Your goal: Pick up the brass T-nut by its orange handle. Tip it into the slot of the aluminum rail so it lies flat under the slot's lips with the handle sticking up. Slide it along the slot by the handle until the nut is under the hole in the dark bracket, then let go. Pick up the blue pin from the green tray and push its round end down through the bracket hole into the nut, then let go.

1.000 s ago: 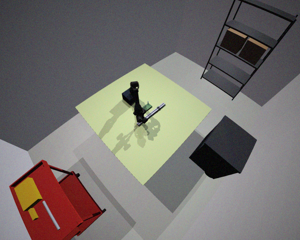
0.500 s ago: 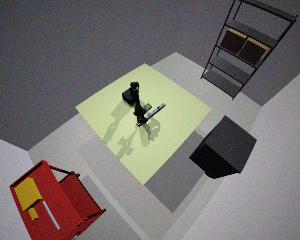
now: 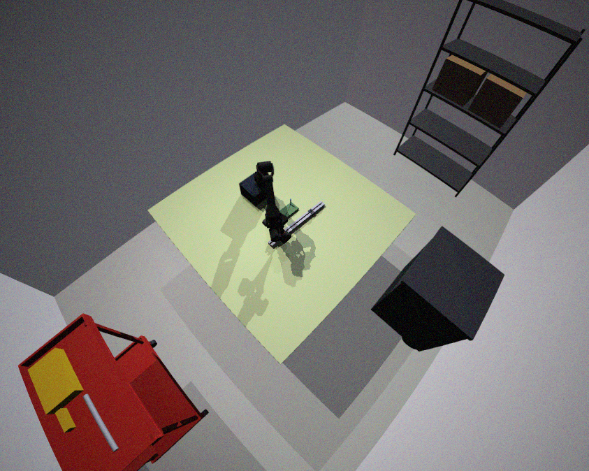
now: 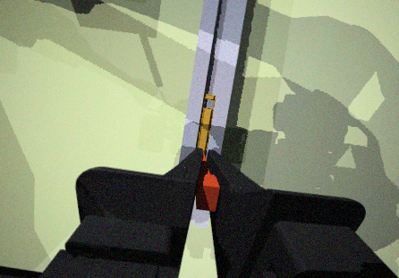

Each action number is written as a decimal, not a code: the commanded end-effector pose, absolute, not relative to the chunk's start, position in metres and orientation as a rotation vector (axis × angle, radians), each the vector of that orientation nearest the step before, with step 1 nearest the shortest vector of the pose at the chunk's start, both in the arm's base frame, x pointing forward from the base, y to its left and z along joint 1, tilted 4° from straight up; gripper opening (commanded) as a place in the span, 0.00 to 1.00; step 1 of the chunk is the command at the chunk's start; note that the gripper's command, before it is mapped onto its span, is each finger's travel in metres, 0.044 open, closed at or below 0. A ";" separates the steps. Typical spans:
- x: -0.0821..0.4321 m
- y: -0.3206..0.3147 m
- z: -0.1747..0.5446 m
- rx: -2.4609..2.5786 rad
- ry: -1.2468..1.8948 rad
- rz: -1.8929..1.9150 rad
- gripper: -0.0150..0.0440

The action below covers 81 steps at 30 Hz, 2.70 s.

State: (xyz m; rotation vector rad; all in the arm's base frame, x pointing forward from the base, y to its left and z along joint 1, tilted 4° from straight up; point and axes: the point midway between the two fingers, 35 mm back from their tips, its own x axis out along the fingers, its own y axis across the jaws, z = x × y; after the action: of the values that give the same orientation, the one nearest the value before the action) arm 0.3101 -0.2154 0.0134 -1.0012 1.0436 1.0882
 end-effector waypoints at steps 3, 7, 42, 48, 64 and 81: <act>0.311 -0.208 0.013 -1.002 1.043 1.088 0.00; 0.312 -0.202 0.012 -1.001 1.041 1.090 0.00; 0.321 -0.152 0.011 -0.997 1.037 1.091 0.00; 0.322 -0.143 0.010 -0.997 1.036 1.092 0.00; 0.326 -0.120 0.010 -0.995 1.034 1.092 0.00; 0.331 -0.095 0.010 -0.994 1.032 1.093 0.00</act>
State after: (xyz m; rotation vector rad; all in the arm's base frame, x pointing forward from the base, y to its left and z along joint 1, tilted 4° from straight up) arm 0.3323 -0.1011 0.0111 -1.0007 1.0326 1.0872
